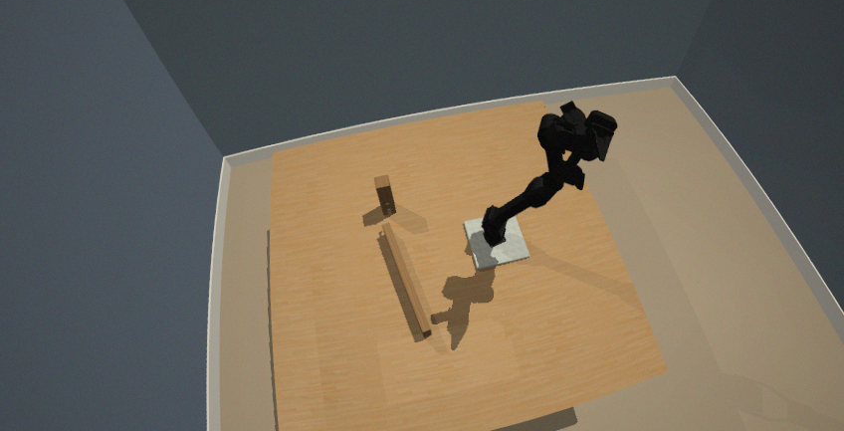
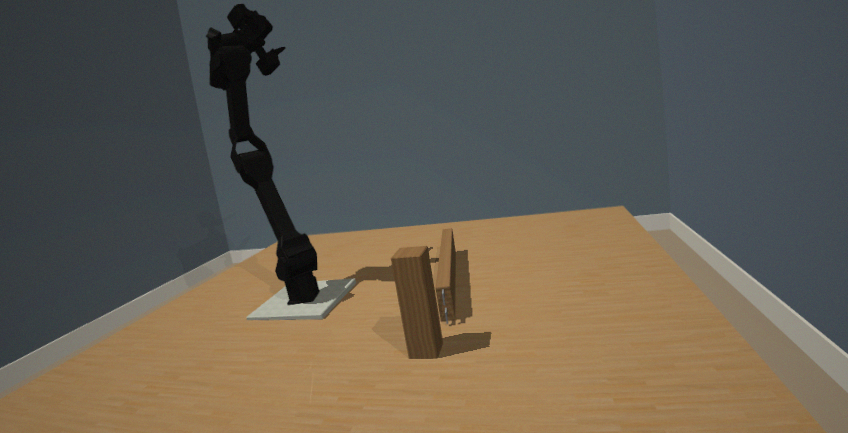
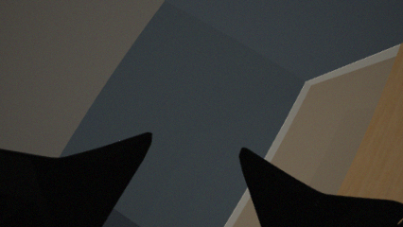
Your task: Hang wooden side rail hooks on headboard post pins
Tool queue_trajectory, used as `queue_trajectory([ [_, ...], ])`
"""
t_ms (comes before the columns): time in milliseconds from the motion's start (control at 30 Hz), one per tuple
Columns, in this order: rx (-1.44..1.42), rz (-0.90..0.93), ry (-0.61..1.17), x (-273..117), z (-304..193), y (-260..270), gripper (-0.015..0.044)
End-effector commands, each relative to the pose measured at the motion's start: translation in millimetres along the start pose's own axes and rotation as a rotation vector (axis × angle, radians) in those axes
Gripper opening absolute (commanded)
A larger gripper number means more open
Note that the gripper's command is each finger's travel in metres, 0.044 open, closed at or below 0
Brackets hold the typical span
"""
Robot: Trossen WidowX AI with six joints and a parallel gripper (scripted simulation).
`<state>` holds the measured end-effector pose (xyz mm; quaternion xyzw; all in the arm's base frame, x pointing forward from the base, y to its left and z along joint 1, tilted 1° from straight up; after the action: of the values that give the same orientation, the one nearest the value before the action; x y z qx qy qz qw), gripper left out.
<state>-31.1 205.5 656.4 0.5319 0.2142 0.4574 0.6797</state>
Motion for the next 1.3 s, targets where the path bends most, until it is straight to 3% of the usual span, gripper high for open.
queue_trajectory([
  [0,0.008,0.002,0.0,0,1,0,0.0426],
  [700,0.887,0.289,0.022,-31,95,-2,0.044],
  [1267,1.62,0.618,0.115,-72,186,-41,0.044],
])
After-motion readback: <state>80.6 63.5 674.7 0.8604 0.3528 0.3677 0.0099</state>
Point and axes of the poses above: the point midway between the two fingers, 35 mm back from their tips, its own x axis out along the fingers, its own y axis across the jaws, z = x × y, the point moved 2 cm from there along -x, back along the fingers, and after that the axes turned 3 degrees about -x, right-handed, at the moved point
